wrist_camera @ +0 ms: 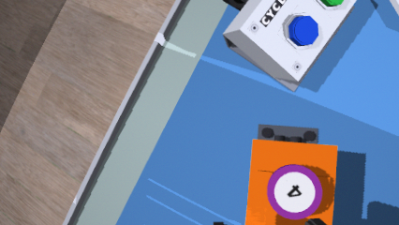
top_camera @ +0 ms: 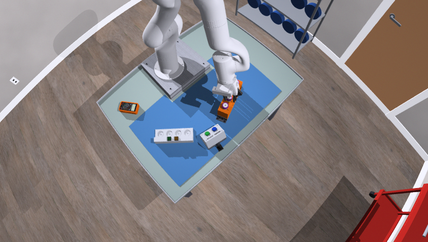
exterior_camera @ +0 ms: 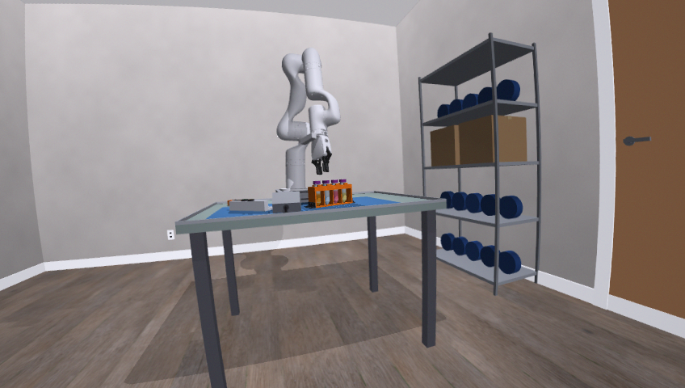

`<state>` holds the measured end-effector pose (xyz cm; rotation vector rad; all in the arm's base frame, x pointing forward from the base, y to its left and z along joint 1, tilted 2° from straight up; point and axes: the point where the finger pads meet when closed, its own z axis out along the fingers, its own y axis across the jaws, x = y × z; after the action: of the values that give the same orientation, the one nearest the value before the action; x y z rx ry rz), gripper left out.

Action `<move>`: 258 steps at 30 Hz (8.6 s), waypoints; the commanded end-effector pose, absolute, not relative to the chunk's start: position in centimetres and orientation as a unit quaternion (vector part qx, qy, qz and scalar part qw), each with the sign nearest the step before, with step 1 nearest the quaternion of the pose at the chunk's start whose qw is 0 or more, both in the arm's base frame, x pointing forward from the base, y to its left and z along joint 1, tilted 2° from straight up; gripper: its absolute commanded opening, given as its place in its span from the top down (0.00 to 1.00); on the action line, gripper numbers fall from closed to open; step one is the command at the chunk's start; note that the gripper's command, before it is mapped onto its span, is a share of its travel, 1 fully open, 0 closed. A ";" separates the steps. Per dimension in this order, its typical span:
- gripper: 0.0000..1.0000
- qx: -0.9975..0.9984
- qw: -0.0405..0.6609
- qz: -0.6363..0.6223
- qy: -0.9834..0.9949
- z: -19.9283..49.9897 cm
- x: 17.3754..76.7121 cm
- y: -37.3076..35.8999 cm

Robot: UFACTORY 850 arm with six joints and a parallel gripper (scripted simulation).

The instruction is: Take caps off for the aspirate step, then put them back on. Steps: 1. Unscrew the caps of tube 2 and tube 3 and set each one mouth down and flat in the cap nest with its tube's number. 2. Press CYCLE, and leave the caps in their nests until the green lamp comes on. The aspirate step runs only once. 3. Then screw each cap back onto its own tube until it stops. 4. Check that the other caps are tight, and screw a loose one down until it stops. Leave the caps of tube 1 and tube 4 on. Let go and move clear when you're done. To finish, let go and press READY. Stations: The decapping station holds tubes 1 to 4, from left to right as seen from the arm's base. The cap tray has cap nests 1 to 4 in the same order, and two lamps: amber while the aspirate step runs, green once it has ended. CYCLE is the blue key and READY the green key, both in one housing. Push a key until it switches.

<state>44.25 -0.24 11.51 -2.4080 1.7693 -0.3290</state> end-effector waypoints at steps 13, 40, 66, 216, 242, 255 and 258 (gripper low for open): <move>0.54 -0.791 0.038 -0.055 0.608 11.0 41.1 -6.1; 0.54 -0.778 0.018 0.006 0.628 10.9 35.2 -12.9; 0.54 -0.478 0.015 0.013 0.878 11.4 39.1 -1.0; 0.54 -0.713 0.019 0.009 0.701 7.2 41.7 7.1; 1.00 -0.478 0.015 0.013 0.878 7.3 41.7 7.1; 1.00 -0.563 0.016 0.012 0.826 7.3 41.7 7.1; 1.00 -0.604 0.016 0.011 0.797 7.3 41.7 7.1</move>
<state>41.66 7.12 7.22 -1.7458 2.5813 0.0262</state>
